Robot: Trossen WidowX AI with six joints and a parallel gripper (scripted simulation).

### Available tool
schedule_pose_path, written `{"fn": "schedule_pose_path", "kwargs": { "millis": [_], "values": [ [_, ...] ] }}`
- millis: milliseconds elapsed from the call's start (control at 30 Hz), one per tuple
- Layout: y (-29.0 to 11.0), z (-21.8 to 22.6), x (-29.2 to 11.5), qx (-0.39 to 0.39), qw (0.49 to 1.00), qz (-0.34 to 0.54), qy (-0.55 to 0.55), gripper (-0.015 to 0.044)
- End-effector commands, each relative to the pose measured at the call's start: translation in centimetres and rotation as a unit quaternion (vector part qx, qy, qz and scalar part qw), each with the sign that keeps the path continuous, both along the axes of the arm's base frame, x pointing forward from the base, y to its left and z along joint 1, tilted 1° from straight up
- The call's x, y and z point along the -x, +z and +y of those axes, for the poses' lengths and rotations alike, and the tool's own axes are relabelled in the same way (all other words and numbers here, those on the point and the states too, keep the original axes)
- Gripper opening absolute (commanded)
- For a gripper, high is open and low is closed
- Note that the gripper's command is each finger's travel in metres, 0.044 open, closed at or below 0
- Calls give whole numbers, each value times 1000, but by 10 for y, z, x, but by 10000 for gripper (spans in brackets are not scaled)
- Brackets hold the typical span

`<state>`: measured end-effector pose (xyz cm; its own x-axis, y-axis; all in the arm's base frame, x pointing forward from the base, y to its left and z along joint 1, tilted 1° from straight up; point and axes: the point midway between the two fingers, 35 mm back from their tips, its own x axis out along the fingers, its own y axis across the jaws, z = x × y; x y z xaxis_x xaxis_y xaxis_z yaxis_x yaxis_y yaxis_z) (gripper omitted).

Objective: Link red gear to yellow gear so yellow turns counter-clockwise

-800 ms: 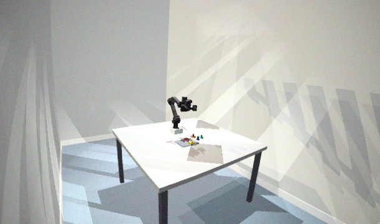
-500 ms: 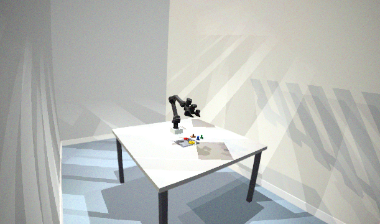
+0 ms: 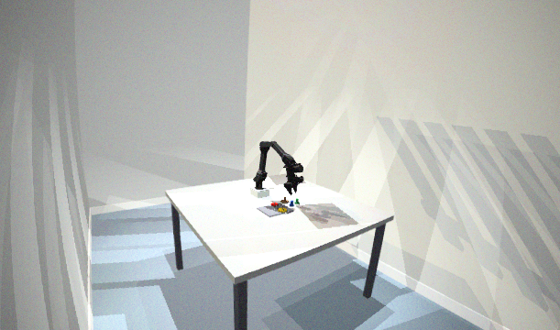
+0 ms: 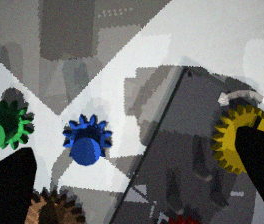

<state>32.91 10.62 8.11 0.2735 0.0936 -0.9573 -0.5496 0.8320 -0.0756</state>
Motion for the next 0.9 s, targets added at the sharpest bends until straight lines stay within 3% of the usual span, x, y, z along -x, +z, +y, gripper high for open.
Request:
{"fn": "schedule_pose_path", "kwargs": {
  "millis": [0, 867],
  "values": [
    [-31, 16, 25, 45, 989, 126, 67, 440],
    [-60, 15, 20, 46, 989, 126, 67, 440]
  ]
}}
